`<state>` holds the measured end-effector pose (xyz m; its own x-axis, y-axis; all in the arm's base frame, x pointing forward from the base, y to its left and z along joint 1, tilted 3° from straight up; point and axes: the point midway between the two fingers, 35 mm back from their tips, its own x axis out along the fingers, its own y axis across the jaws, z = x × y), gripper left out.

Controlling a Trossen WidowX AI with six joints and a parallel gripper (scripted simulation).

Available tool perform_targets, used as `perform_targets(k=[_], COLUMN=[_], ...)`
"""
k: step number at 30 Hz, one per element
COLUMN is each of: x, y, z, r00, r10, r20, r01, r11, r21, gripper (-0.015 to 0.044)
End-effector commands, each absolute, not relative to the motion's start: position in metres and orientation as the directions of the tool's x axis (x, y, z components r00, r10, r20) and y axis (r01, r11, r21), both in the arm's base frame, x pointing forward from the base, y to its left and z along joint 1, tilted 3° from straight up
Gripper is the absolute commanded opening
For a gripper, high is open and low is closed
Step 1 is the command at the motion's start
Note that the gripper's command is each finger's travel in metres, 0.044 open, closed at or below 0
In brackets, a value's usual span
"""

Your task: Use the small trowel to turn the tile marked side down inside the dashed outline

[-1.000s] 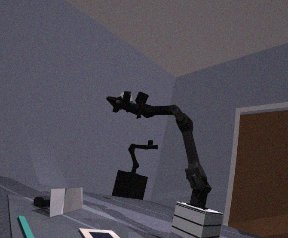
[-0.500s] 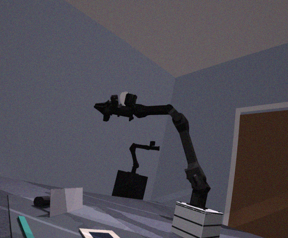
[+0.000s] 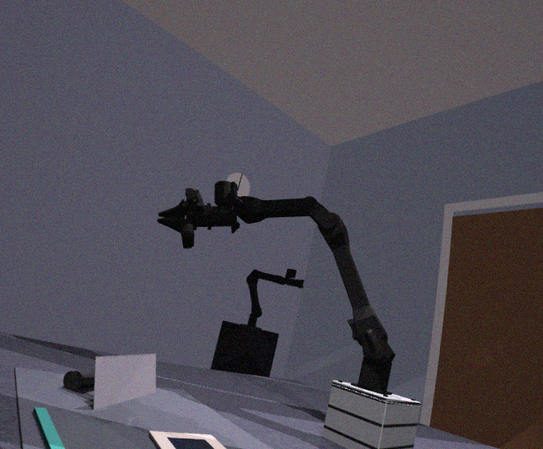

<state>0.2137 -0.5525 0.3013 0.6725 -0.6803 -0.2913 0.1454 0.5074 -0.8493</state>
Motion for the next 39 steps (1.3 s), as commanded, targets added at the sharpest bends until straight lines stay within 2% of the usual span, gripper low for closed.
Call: perform_targets(k=[1, 19, 39], x=[0.228, 0.269, 0.297], y=[-0.548, -0.515, -0.457], z=[0.278, 0.197, 0.119], r00=[0.661, 0.582, 0.412], r10=[-0.657, -0.524, -0.319], r20=[-0.363, -0.622, -0.853], r01=[0.037, -0.410, -0.836], r11=[0.512, 0.472, 0.239], r21=[-0.858, -0.781, -0.493], gripper=[0.0100, 0.0100, 0.0100])
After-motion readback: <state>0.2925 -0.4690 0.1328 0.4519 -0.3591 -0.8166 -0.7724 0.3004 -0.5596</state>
